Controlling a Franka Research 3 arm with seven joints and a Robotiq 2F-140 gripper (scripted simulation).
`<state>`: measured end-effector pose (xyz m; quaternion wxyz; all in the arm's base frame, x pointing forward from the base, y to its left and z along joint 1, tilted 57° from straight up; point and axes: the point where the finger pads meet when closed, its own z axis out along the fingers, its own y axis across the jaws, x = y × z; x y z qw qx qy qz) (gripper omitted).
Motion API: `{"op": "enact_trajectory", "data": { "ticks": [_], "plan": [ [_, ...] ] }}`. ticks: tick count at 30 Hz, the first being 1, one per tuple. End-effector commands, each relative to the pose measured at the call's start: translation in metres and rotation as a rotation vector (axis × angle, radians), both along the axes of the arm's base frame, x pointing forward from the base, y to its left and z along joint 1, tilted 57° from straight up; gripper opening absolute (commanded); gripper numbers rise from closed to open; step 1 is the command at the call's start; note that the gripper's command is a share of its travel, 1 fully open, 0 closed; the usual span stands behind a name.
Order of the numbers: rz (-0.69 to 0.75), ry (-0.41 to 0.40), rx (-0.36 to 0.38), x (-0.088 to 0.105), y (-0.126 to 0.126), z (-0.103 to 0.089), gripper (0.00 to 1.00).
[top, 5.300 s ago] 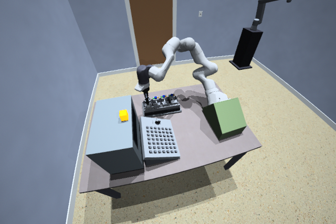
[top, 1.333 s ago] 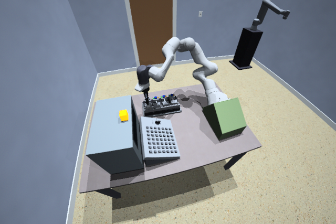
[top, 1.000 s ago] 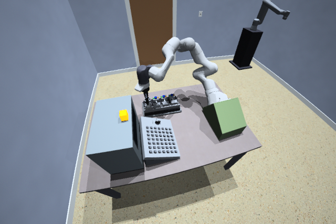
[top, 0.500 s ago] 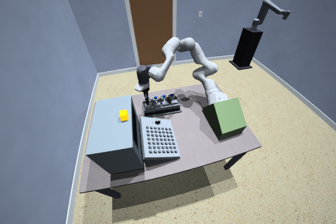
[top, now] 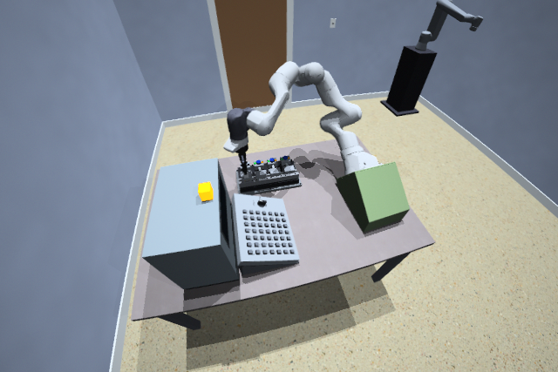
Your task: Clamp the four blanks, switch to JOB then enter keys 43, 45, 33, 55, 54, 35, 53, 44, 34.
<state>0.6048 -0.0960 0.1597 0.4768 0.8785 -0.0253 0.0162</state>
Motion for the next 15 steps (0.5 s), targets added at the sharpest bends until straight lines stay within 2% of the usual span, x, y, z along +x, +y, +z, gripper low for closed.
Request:
{"op": "enact_trajectory", "data": {
  "ticks": [1,15],
  "plan": [
    [0.002,-0.004,-0.001,0.0010,0.0003,-0.0001,0.00],
    [0.002,-0.004,-0.001,0.0010,-0.0016,-0.0014,0.00]
  ]
}}
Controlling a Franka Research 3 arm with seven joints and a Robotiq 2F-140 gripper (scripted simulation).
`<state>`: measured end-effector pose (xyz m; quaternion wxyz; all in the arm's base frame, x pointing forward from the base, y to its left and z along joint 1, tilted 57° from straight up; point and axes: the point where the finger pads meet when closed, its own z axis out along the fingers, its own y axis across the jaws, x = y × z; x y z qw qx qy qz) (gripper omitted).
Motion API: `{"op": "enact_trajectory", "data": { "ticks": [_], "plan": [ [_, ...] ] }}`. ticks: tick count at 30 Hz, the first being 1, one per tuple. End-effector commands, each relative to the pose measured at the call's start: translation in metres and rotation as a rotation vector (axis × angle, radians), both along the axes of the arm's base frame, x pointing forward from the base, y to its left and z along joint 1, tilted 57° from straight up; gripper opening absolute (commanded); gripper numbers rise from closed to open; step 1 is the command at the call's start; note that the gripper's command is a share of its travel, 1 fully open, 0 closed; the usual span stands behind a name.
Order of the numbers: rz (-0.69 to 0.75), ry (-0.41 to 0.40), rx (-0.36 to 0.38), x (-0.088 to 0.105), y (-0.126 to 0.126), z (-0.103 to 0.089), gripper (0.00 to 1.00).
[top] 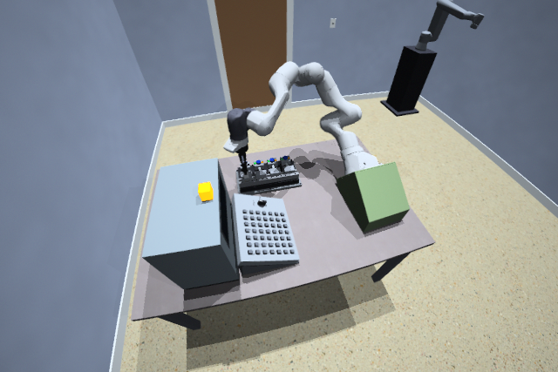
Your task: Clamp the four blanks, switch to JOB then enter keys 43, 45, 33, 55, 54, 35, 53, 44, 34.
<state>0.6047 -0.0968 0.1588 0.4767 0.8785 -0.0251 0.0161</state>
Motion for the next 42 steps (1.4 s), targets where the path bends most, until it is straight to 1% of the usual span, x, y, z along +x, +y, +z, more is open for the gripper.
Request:
{"op": "enact_trajectory", "data": {
  "ticks": [1,23,42],
  "plan": [
    [0.002,-0.005,-0.002,0.0011,-0.0011,-0.0008,0.00],
    [0.002,-0.005,-0.002,0.0011,-0.0088,-0.0058,0.00],
    [0.002,-0.005,-0.002,0.0011,-0.0096,-0.0064,0.00]
  ]
}}
